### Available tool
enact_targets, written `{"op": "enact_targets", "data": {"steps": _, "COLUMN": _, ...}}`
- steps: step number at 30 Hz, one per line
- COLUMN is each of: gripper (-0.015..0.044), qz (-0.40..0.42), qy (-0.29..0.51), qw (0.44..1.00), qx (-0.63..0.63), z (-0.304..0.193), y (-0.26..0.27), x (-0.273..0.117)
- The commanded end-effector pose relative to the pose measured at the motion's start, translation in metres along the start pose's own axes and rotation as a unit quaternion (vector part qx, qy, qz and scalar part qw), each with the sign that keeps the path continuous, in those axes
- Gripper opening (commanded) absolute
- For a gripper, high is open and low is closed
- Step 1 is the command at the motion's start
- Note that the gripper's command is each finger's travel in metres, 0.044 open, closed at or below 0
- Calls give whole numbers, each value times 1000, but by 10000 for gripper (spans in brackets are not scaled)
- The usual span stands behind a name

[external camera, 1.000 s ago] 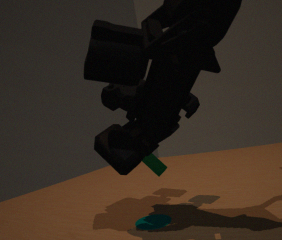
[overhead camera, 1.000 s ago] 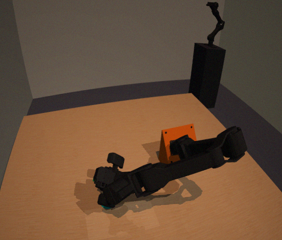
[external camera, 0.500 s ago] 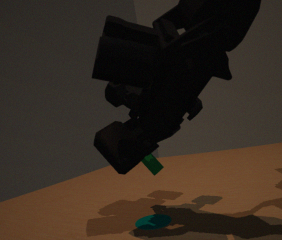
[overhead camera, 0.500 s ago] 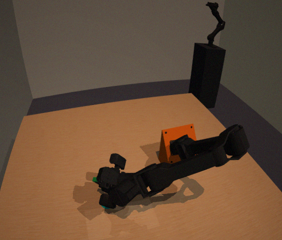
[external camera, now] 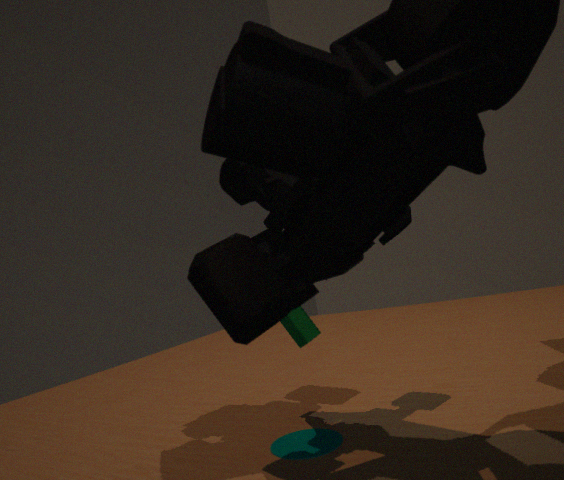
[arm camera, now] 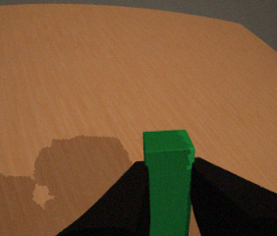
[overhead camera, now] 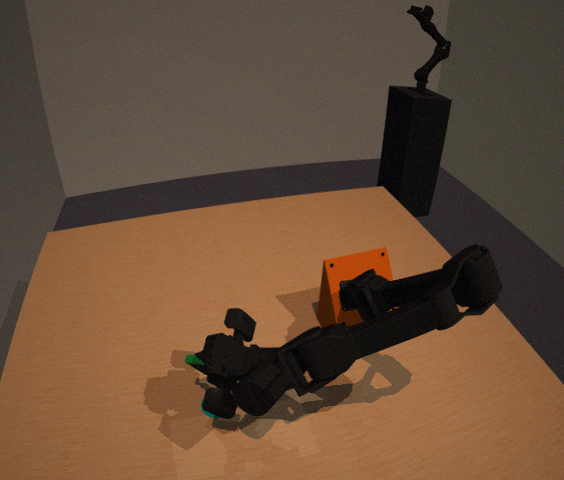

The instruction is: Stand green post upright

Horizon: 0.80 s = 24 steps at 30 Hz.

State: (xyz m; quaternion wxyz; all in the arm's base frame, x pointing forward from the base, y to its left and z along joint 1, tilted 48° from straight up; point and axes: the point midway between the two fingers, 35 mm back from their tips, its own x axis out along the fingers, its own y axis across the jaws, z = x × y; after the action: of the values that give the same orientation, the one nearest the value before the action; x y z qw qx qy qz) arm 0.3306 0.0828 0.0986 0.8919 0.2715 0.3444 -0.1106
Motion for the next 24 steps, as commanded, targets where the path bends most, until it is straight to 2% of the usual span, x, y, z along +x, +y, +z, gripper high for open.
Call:
{"op": "enact_targets", "data": {"steps": 1, "gripper": 23, "qz": 4, "qy": -16, "qw": 1000, "qx": 9, "z": 2, "y": 1, "x": -3}}
{"op": "enact_targets", "data": {"steps": 24, "gripper": 23, "qz": 29, "qy": -86, "qw": 994, "qx": 57, "z": 6, "y": 2, "x": -17}}
